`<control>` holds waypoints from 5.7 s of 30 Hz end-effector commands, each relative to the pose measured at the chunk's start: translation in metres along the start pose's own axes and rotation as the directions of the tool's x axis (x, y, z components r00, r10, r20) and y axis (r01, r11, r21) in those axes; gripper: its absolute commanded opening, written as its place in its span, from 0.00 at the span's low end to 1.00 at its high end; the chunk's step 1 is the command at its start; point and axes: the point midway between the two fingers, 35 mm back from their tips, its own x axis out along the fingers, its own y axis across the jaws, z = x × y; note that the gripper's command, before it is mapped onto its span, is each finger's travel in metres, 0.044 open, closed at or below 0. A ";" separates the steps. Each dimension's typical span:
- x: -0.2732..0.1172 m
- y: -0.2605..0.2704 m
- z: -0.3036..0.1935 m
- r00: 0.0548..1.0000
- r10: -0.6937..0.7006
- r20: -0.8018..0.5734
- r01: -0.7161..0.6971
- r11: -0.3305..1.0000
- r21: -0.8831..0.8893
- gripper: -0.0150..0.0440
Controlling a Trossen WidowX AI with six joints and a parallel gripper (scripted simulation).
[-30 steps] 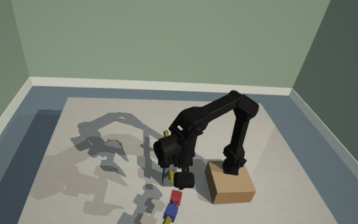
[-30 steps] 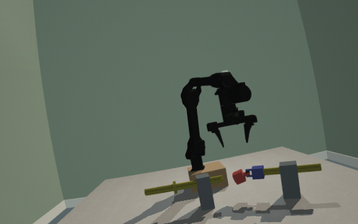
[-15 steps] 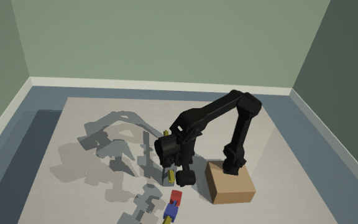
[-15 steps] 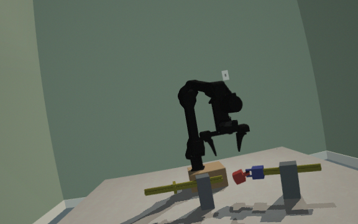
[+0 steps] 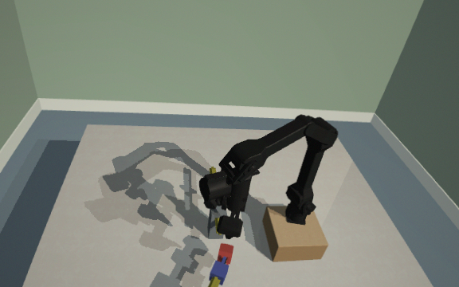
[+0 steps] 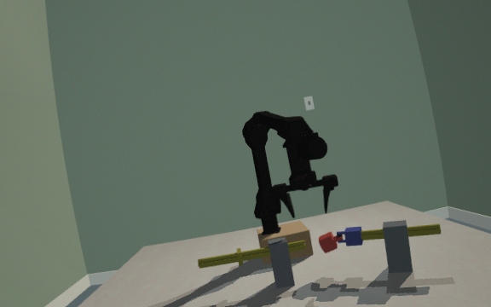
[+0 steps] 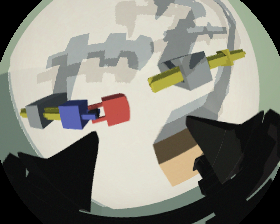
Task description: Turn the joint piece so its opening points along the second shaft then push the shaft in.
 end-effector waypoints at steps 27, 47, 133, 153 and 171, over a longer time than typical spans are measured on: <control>0.011 -0.004 -0.001 0.997 0.078 -0.002 -0.045 0.601 0.798 1.00; 0.018 -0.006 -0.001 0.992 0.126 0.000 -0.004 0.031 1.000 1.00; 0.128 0.026 -0.002 0.991 0.130 0.000 -0.001 0.011 1.000 0.56; 0.128 0.026 -0.002 0.991 0.130 0.000 -0.001 0.011 1.000 0.56; 0.128 0.026 -0.002 0.991 0.130 0.000 -0.001 0.011 1.000 0.56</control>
